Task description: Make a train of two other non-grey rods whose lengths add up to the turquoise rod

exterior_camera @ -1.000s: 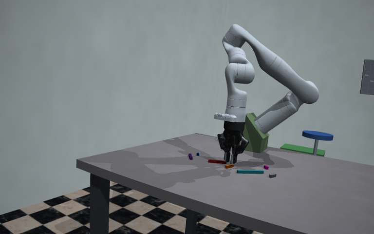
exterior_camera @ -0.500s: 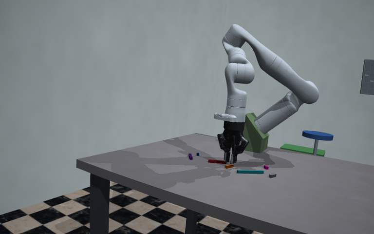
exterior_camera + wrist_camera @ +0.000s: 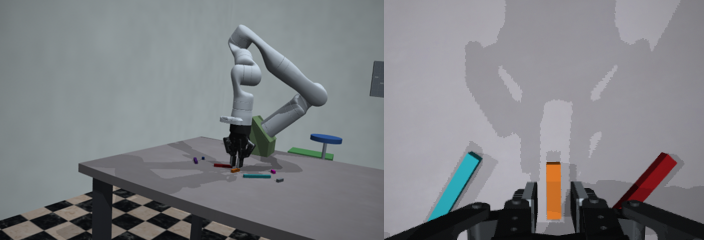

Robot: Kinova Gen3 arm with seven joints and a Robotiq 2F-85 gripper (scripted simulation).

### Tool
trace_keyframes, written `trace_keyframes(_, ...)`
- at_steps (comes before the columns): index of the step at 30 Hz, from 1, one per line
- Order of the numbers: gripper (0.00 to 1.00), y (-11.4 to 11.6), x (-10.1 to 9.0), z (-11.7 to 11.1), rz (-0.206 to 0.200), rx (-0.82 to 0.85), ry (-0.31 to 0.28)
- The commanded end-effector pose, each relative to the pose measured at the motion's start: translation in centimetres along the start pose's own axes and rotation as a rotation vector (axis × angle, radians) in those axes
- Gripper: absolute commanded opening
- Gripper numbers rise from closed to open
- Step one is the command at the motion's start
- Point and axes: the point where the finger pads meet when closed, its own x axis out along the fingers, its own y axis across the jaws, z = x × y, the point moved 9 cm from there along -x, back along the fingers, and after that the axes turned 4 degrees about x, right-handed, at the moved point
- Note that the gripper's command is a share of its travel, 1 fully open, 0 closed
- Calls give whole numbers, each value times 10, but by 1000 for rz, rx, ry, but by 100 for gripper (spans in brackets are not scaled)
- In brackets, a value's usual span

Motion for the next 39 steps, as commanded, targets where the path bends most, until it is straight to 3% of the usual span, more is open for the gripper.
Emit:
trace_keyframes(1, 24, 0, -1, 0, 0, 0, 2)
trace_keyframes(24, 24, 0, 0, 0, 0, 0, 2)
trace_keyframes(39, 24, 0, 11, 0, 0, 0, 2)
